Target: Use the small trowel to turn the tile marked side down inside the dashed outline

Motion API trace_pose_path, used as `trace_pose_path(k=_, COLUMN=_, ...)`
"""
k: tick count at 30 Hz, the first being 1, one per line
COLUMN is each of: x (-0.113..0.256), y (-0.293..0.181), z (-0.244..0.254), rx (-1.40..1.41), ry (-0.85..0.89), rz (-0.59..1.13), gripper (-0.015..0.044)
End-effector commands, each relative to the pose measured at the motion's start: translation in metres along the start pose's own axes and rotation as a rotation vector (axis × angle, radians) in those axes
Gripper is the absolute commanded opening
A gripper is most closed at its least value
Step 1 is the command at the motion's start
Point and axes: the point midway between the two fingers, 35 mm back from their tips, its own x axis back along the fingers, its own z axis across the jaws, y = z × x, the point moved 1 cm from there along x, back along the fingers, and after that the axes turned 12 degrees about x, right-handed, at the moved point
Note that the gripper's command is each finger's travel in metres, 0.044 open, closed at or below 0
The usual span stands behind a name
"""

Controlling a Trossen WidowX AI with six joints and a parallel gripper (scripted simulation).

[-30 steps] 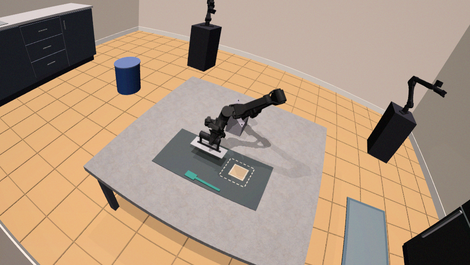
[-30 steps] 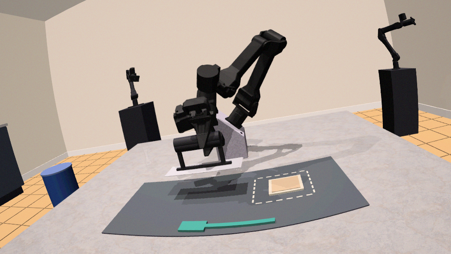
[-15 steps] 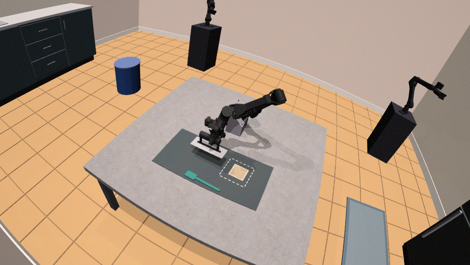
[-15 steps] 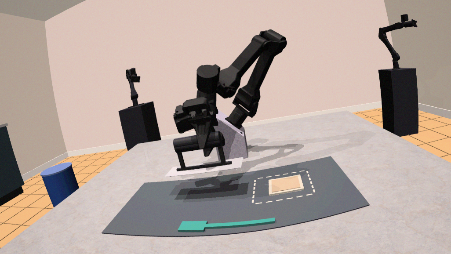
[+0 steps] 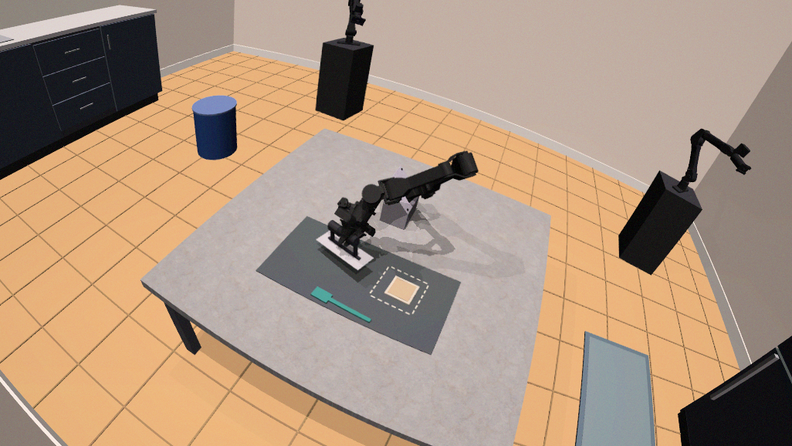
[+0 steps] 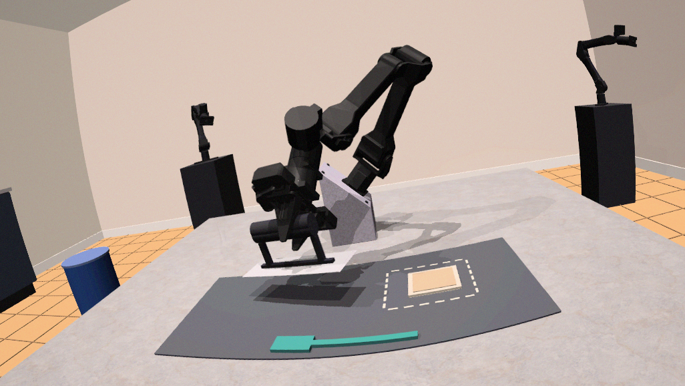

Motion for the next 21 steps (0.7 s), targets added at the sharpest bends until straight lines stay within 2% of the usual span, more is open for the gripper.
trace_pose_path(k=1, x=-0.008, y=0.010, z=0.010, rx=-0.077, ry=-0.010, rz=-0.062, gripper=0.0000)
trace_pose_path(k=21, x=-0.038, y=0.051, z=0.014, rx=-0.403, ry=-0.097, rz=-0.341, gripper=0.0000)
